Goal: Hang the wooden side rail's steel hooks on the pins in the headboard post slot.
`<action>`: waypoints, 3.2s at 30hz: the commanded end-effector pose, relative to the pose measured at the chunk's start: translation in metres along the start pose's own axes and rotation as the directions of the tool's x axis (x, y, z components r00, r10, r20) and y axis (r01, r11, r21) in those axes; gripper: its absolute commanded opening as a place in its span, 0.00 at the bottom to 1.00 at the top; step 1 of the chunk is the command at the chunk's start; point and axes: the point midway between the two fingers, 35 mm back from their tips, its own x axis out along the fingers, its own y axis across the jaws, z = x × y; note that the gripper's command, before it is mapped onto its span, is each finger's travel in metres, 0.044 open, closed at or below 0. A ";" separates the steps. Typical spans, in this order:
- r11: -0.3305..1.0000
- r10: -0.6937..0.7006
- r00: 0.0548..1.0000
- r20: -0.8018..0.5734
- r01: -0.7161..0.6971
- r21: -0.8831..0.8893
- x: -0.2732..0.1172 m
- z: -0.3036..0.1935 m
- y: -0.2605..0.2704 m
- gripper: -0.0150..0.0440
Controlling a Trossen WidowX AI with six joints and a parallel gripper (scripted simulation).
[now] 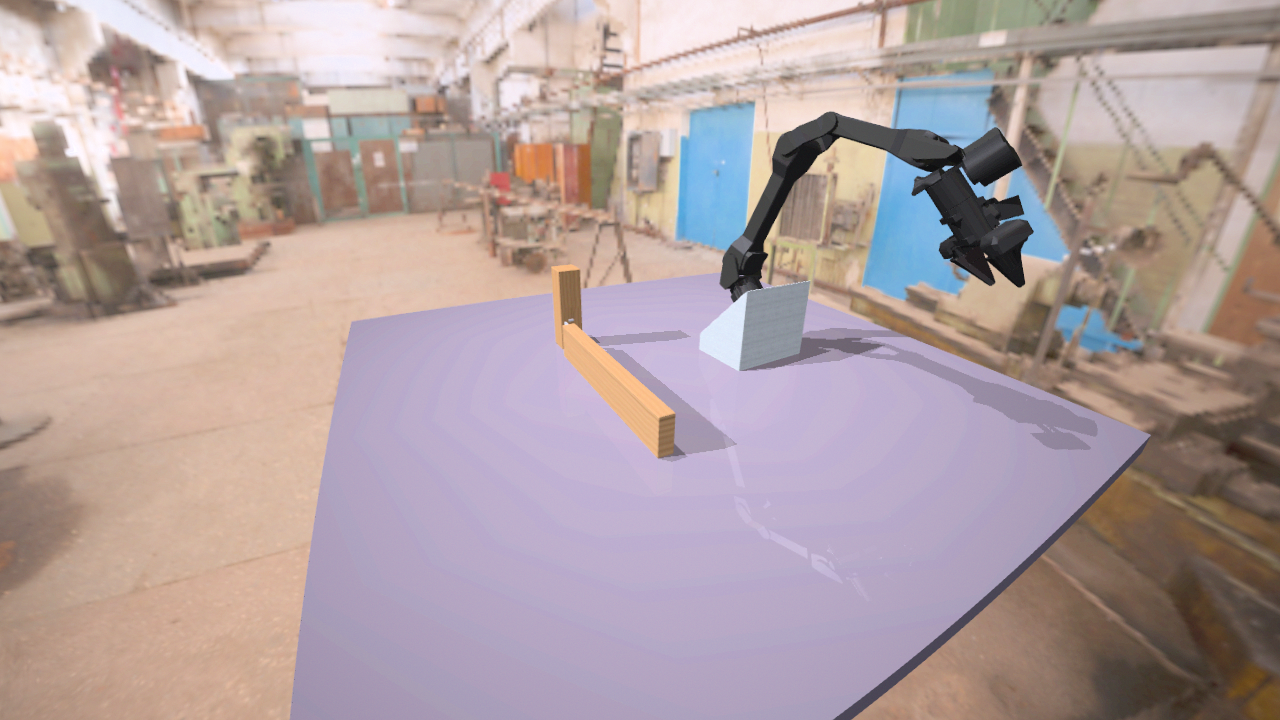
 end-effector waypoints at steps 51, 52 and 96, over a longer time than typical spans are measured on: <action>-0.571 -0.595 0.401 -0.696 -0.821 0.016 -0.343 -0.417 -0.061 1.00; -0.530 -0.581 0.386 -0.717 -0.848 -0.027 -0.347 -0.425 -0.055 1.00; 0.938 0.184 0.097 -0.978 -0.314 0.145 -0.379 -0.557 0.194 1.00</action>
